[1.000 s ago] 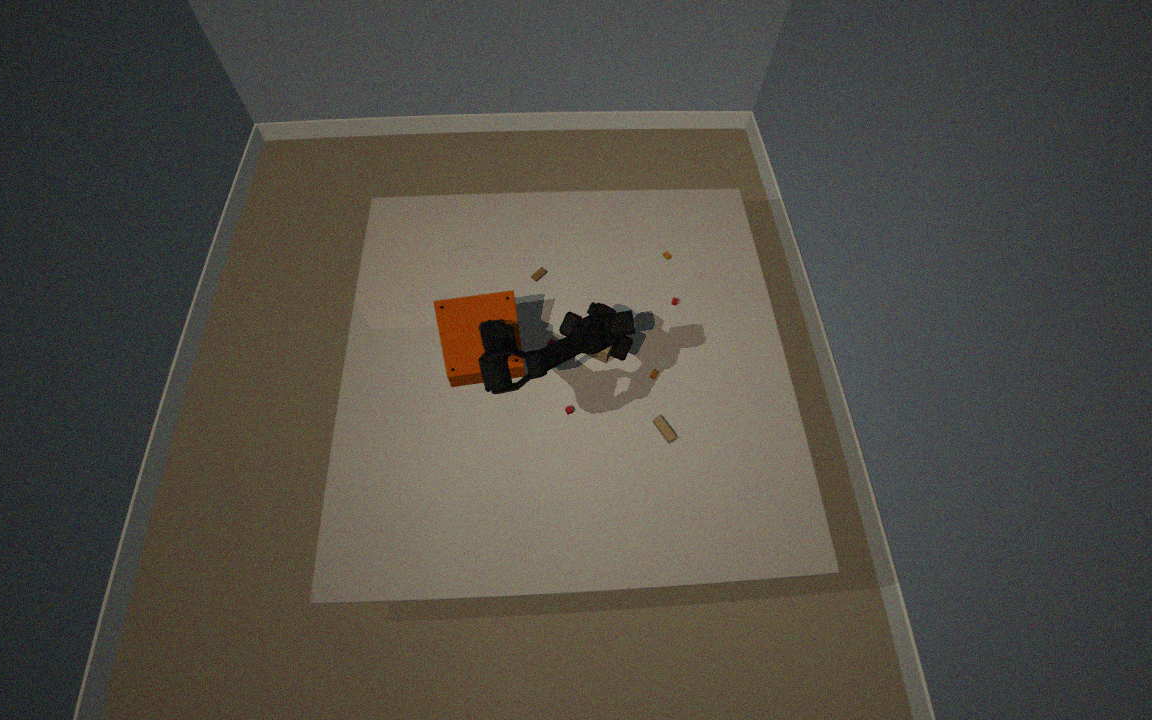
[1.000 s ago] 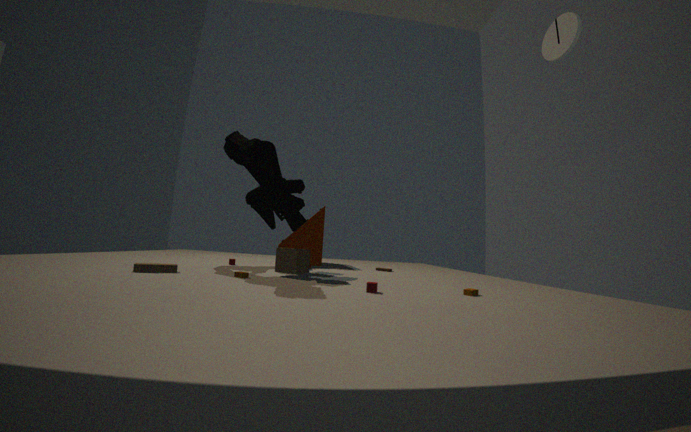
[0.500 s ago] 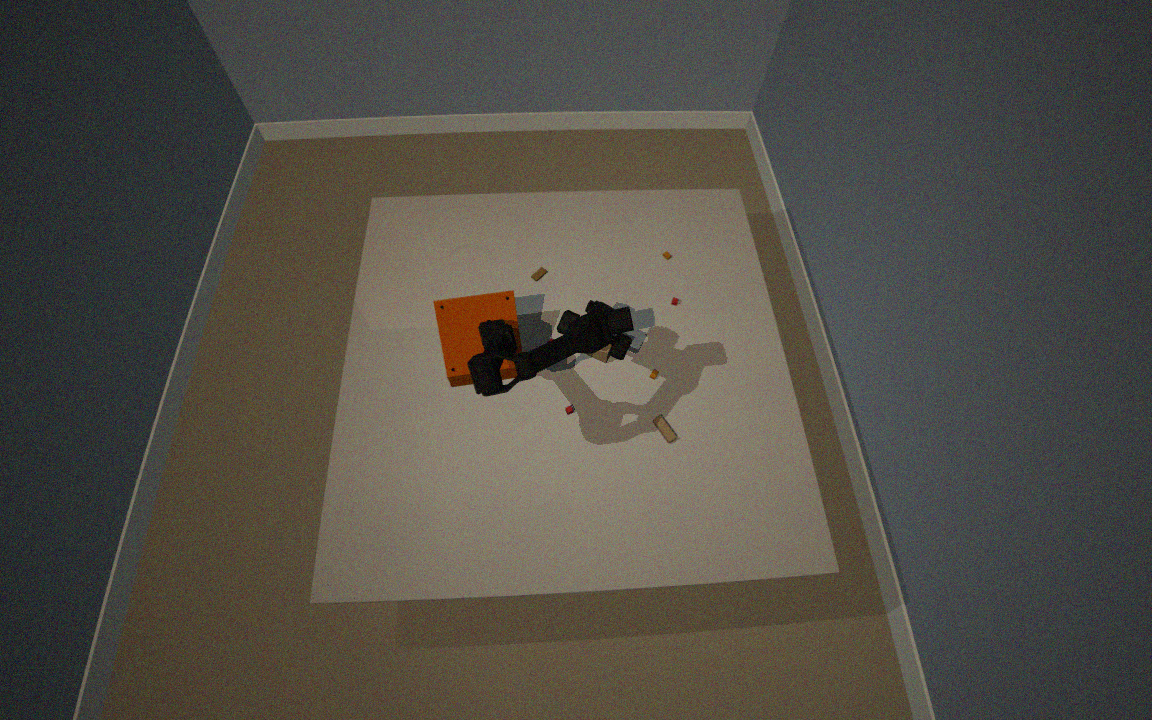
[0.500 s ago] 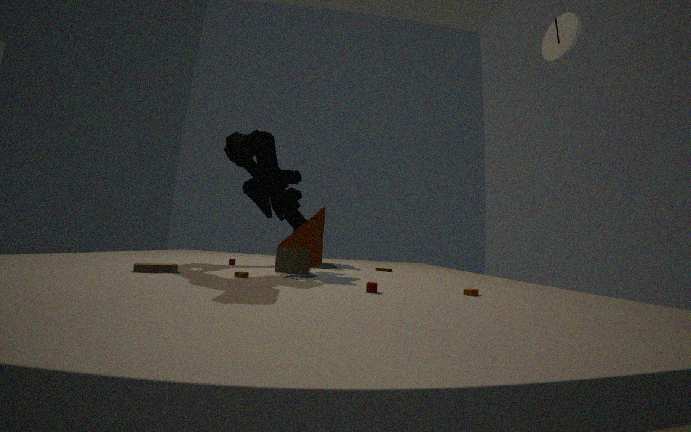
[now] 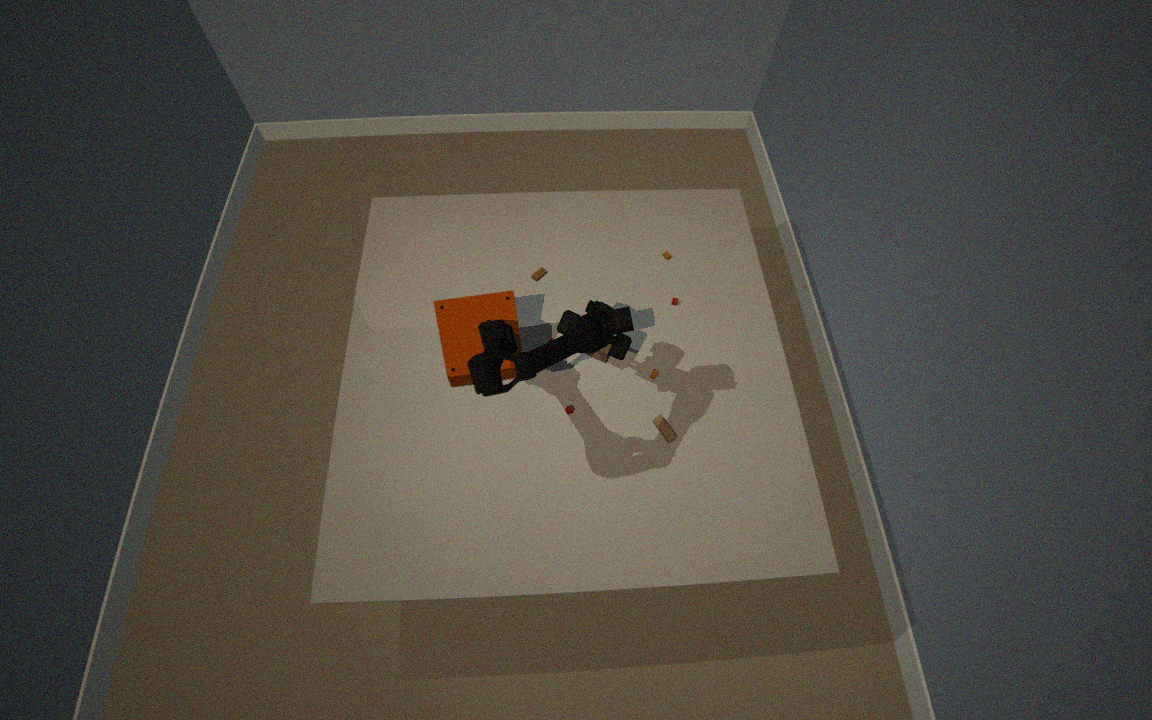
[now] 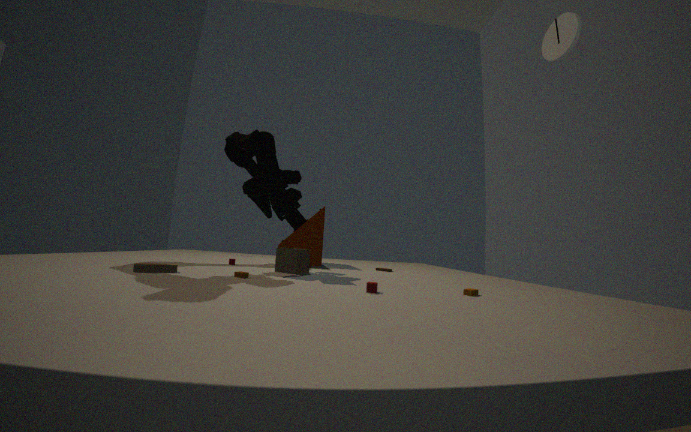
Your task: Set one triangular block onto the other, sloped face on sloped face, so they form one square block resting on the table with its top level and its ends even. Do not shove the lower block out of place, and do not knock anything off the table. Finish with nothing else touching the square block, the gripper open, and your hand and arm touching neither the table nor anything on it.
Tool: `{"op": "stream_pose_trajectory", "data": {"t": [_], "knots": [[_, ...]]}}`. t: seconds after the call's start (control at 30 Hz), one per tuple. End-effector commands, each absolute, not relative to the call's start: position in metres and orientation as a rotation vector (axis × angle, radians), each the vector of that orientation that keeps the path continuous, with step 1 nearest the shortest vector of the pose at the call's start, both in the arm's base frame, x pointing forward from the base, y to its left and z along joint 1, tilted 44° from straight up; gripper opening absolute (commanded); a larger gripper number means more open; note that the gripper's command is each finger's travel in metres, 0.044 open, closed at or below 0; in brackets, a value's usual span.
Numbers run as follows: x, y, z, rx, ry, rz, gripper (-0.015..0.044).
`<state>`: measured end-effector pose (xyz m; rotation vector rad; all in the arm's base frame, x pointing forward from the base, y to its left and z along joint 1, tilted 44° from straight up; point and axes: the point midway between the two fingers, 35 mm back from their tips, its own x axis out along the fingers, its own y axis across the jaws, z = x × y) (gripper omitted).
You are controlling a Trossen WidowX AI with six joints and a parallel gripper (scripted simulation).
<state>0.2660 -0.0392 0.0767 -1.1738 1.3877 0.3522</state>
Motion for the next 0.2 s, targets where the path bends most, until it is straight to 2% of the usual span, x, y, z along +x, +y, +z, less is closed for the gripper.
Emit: {"op": "stream_pose_trajectory", "data": {"t": [0.0,0.17], "knots": [[0.2663,-0.039,0.0769,-1.177,1.385,0.355,0.044],[0.2663,-0.039,0.0769,-1.177,1.385,0.355,0.044]]}}
